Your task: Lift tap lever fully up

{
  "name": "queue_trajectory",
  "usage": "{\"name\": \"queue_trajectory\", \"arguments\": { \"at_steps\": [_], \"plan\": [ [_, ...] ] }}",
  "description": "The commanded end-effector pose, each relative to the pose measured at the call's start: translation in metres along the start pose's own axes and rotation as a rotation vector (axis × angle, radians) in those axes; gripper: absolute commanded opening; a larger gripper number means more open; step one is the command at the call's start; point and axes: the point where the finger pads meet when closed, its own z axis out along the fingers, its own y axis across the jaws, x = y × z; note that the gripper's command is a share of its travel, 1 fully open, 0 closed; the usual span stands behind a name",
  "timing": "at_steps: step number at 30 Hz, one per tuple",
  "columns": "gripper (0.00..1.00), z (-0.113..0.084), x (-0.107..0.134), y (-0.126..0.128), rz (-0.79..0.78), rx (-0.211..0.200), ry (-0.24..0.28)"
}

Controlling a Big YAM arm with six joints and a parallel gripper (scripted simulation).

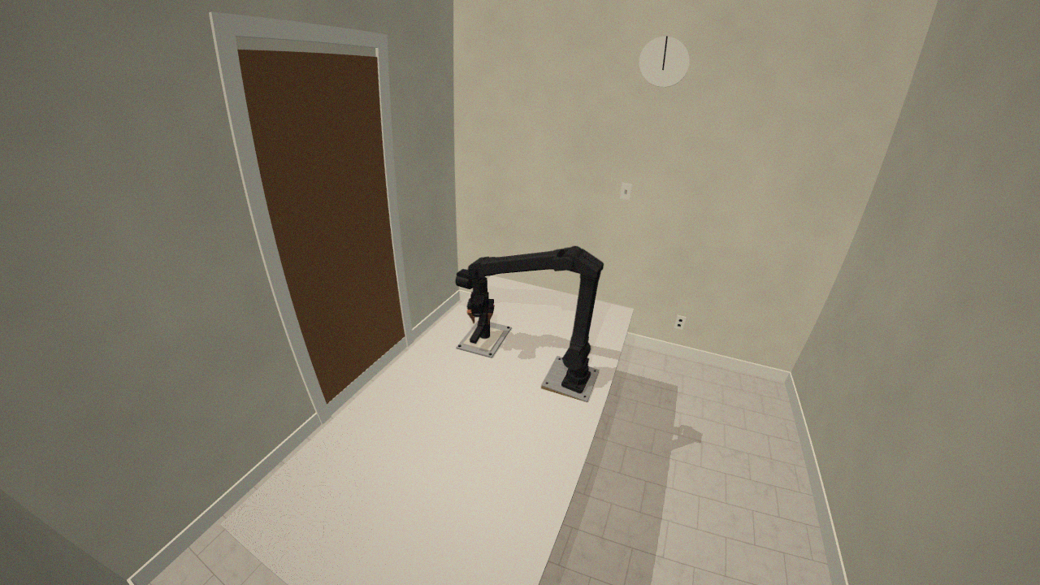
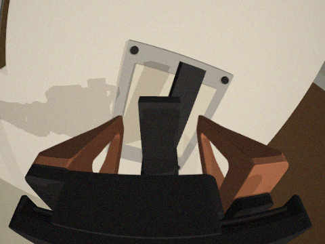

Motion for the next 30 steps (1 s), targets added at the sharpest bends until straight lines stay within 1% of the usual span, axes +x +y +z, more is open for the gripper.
{"name": "queue_trajectory", "arguments": {
  "at_steps": [1,14,20,30],
  "plan": [
    [0.62,-0.007,0.011,-0.006,0.009,0.034,0.015],
    [0.62,-0.002,0.010,-0.003,0.010,0.026,0.011],
    [0.62,-0.009,0.013,-0.010,0.010,0.043,0.020],
    [0.62,-0.013,0.014,-0.013,0.010,0.051,0.023]
  ]
}}
